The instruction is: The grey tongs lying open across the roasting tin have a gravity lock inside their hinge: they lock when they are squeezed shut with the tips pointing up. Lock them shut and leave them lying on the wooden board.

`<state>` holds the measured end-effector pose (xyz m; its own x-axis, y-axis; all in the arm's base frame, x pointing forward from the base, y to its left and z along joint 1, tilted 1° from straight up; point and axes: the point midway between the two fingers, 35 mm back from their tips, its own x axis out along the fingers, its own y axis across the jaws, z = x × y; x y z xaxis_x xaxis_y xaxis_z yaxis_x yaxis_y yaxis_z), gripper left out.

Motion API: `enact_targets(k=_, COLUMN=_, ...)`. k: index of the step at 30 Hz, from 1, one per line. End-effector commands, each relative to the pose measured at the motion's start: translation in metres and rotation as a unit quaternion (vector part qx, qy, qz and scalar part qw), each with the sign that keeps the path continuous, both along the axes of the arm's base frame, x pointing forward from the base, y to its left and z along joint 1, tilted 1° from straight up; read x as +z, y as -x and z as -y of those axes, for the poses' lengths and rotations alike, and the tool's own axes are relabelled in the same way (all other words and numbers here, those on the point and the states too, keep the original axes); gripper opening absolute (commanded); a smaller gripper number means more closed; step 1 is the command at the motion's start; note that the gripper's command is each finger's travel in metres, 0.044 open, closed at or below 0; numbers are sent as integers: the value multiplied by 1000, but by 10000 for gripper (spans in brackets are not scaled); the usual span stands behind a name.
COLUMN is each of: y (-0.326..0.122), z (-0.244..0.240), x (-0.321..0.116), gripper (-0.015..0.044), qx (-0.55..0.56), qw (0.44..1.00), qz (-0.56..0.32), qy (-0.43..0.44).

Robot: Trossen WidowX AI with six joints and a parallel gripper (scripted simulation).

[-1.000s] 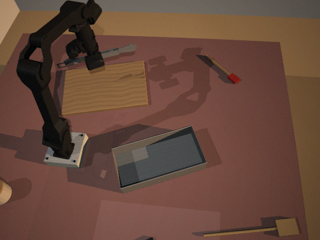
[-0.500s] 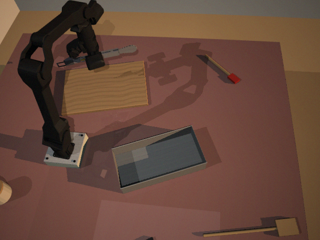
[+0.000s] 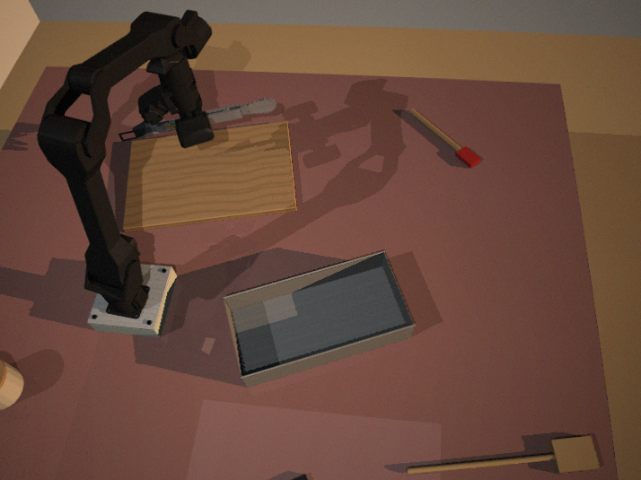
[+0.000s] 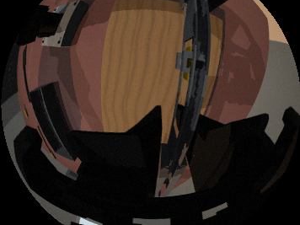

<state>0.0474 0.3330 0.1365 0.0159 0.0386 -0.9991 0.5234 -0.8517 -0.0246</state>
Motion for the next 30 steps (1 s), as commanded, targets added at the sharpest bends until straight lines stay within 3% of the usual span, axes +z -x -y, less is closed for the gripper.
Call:
enact_targets(k=1, y=0, z=-1, x=-7, gripper=-150, qx=1, qw=1000, qz=-2, qy=0)
enact_targets(k=30, y=0, z=-2, x=-55, gripper=-150, qx=2, qw=1000, qz=-1, qy=1)
